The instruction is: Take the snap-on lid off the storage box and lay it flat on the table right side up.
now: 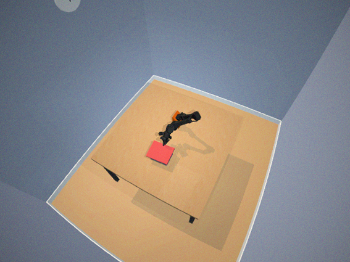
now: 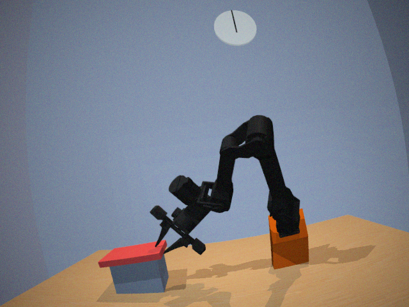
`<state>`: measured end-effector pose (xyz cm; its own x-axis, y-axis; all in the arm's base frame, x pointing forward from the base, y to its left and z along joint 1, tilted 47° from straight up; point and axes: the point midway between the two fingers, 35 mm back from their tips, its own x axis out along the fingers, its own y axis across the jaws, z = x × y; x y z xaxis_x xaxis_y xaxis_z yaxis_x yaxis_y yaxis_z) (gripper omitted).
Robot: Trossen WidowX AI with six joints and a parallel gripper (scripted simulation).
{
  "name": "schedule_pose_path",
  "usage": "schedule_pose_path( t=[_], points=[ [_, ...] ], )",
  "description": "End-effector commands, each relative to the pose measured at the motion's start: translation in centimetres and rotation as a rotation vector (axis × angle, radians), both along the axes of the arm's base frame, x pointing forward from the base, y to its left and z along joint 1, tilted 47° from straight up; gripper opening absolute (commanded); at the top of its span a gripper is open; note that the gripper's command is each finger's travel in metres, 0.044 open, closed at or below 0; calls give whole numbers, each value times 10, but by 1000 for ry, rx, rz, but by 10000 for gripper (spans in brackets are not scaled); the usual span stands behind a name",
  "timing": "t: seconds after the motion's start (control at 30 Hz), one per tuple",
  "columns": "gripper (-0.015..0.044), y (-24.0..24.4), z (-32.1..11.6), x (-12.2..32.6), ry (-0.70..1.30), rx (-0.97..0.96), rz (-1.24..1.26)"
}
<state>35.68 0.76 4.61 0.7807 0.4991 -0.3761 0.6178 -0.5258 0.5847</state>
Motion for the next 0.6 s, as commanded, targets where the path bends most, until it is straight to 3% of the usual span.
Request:
schedule_pose_path(
  t=[0.0, 0.57],
  points=[
    [0, 0, 0, 1, 3, 3, -2],
    [0, -12, 11, 1, 2, 0, -7]
  ],
)
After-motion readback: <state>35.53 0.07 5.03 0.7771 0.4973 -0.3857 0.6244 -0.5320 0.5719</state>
